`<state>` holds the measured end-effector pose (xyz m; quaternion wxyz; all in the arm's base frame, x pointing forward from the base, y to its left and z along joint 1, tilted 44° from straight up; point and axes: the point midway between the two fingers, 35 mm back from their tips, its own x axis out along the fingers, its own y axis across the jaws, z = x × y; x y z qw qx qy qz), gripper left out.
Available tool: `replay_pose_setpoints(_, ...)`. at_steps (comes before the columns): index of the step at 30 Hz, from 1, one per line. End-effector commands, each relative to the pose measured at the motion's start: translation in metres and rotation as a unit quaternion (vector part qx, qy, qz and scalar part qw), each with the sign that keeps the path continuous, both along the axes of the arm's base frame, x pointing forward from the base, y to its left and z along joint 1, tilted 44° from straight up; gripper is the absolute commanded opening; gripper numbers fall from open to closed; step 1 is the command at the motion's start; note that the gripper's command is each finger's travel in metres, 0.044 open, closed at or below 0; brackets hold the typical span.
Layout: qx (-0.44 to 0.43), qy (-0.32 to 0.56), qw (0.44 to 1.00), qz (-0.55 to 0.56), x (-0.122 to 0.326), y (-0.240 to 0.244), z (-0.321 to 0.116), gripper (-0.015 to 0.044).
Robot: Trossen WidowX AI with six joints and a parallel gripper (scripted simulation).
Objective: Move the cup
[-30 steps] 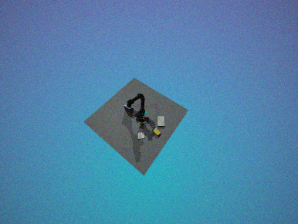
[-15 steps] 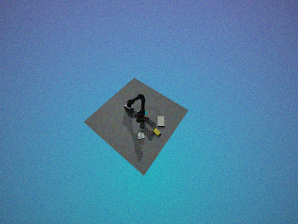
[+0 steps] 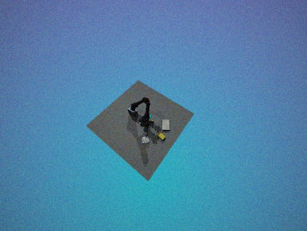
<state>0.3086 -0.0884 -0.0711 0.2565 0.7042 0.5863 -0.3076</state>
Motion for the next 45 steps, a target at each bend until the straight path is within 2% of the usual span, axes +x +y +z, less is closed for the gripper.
replay_pose_setpoints(1, 0.006, 0.006, 1.0, 0.0, -0.002, 0.008, -0.008, 0.0167)
replay_pose_setpoints(14, 0.006, 0.006, 1.0, 0.0, -0.002, 0.011, -0.01, 0.0167)
replay_pose_setpoints(38, 0.003, 0.004, 1.0, 0.002, -0.001, 0.01, -0.009, 0.0)
replay_pose_setpoints(45, 0.003, 0.005, 1.0, 0.001, -0.002, -0.003, 0.003, 0.0)
